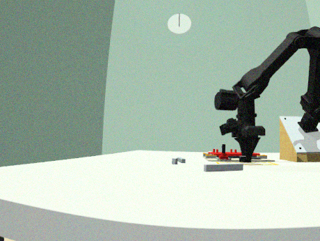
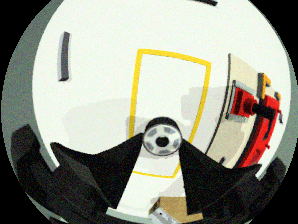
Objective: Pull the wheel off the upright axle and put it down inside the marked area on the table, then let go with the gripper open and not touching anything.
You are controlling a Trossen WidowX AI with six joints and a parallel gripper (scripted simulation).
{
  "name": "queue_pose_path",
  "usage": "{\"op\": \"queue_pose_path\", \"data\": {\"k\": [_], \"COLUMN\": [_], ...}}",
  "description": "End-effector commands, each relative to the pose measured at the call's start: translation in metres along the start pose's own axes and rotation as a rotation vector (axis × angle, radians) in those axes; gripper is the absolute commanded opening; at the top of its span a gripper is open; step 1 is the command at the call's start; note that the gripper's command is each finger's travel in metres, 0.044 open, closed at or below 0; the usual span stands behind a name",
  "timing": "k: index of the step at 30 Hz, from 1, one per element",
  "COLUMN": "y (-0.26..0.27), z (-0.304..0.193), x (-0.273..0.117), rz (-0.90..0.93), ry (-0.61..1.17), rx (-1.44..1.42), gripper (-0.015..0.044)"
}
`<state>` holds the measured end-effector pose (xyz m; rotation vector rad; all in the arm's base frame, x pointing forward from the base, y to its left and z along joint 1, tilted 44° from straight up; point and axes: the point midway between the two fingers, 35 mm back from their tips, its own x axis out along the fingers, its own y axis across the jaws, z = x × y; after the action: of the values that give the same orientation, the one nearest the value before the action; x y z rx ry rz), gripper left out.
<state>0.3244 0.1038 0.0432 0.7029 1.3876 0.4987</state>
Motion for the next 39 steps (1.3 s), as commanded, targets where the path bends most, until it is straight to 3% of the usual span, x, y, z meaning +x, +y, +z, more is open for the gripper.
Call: {"op": "queue_pose_path", "data": {"k": [1,2,13,19,23,29,32,39], "y": [-0.002,-0.002,0.000,0.000,0.000,-0.034,-0.039,-0.039], "z": [-0.001,-0.001,-0.001,-0.001,-0.001,-0.060,-0.082,-0.082], "x": [0.008,0.008,0.003,-0.049,-0.055,-0.091,-0.100,-0.100], "rz": [-0.003,-0.003,0.000,-0.007,-0.007,-0.019,-0.011,-0.011], "ry": [-0.003,-0.003,0.004,-0.003,-0.003,-0.001,0.001,0.001], "rx": [0.010,0.010,0.001,0.009,0.010,0.015,0.014,0.014], "gripper": [0.0000,0.0000,0.0289,0.0300,0.0300,0.0440,0.0440,0.0440]}}
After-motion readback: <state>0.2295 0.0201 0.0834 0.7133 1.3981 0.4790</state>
